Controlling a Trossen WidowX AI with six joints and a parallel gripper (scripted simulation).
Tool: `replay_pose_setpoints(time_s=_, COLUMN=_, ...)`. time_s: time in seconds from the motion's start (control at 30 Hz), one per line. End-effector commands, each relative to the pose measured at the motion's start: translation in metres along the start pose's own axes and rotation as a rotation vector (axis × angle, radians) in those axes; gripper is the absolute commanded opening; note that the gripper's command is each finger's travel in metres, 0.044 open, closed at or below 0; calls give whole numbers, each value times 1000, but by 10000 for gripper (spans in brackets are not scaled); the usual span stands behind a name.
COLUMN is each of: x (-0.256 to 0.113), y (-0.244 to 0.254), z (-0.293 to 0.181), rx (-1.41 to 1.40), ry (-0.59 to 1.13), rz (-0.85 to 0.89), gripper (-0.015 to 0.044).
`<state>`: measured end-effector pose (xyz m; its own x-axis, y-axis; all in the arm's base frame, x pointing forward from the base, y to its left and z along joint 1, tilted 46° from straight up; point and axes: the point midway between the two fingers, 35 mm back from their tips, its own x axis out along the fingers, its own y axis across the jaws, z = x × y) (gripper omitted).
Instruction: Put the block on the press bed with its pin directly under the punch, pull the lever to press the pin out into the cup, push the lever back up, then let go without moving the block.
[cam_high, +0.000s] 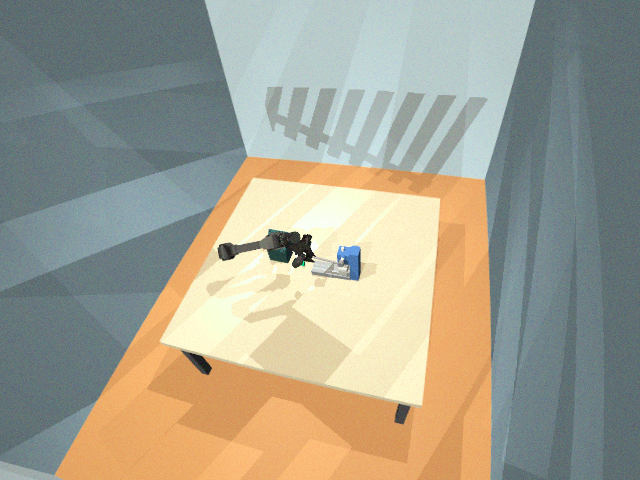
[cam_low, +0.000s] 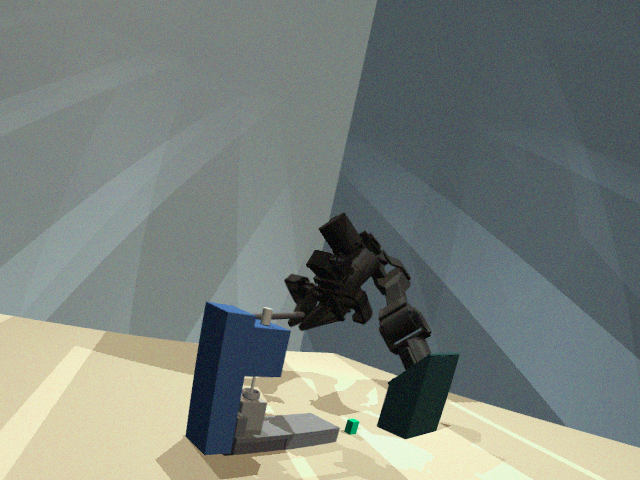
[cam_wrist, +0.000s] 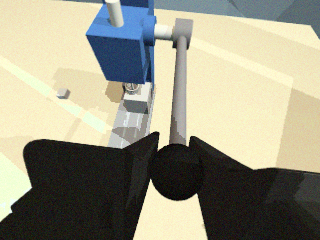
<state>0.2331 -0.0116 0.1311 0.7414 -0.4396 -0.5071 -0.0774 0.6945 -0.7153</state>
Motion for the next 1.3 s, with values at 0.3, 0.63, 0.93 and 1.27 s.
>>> replay_pose_setpoints(time_s=0.3, x=5, y=0, z=-6, rx=0, ry=5, rz=0, gripper=0)
replay_pose_setpoints(time_s=0.63, x=8, y=0, z=-9, rx=0, ry=6, rz=0, gripper=0)
replay_pose_setpoints(time_s=0.93, x=10, y=0, z=-11, rx=0, ry=6, rz=0, gripper=0)
replay_pose_setpoints(time_s=1.27, x=13, y=0, z=-13, rx=0, ry=6, rz=0, gripper=0)
